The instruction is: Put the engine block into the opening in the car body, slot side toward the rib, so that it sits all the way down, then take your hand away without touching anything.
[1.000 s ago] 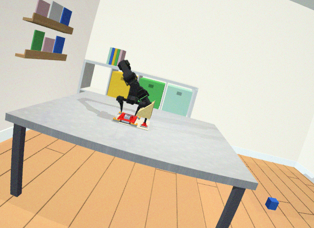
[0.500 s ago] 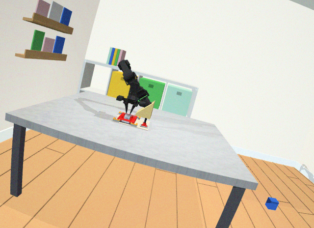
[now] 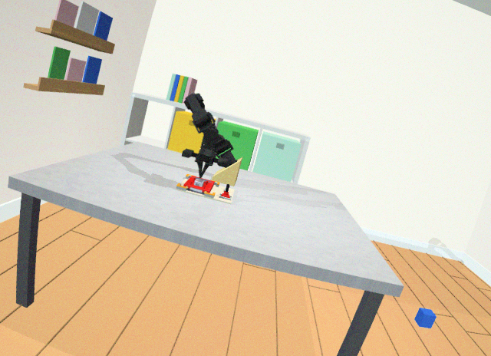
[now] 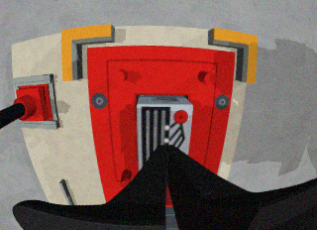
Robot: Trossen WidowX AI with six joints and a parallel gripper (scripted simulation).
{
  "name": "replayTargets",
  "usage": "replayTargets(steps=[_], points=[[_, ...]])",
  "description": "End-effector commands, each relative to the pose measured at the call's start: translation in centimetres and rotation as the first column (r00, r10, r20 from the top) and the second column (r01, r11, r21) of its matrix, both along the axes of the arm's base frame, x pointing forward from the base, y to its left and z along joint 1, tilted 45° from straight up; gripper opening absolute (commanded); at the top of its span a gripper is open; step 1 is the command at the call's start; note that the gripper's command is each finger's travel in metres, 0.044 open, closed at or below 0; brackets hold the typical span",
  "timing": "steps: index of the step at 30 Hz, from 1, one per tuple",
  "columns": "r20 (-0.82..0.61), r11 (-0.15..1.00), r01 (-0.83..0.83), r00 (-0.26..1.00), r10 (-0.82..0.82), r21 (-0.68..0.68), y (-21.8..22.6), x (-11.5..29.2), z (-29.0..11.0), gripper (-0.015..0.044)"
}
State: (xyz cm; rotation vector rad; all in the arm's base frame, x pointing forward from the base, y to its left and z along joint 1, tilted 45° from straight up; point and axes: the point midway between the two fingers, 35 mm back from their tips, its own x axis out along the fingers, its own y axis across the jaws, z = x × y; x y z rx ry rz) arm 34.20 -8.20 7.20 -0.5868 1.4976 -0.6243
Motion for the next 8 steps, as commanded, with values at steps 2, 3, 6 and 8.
replayTargets(steps=[2,3,6,8], points=[[0.001,1.000,0.001,1.000,-0.001,-0.002,-0.01,0.00,0.05,0.0000],[0.001,1.000,0.001,1.000,-0.001,-0.002,-0.01,0.00,0.05,0.0000],[0.001,1.000,0.001,1.000,-0.001,-0.002,-0.01,0.00,0.05,0.0053],[0.001,1.000,0.001,1.000,-0.001,-0.002,-0.01,0.00,0.05,0.0105]])
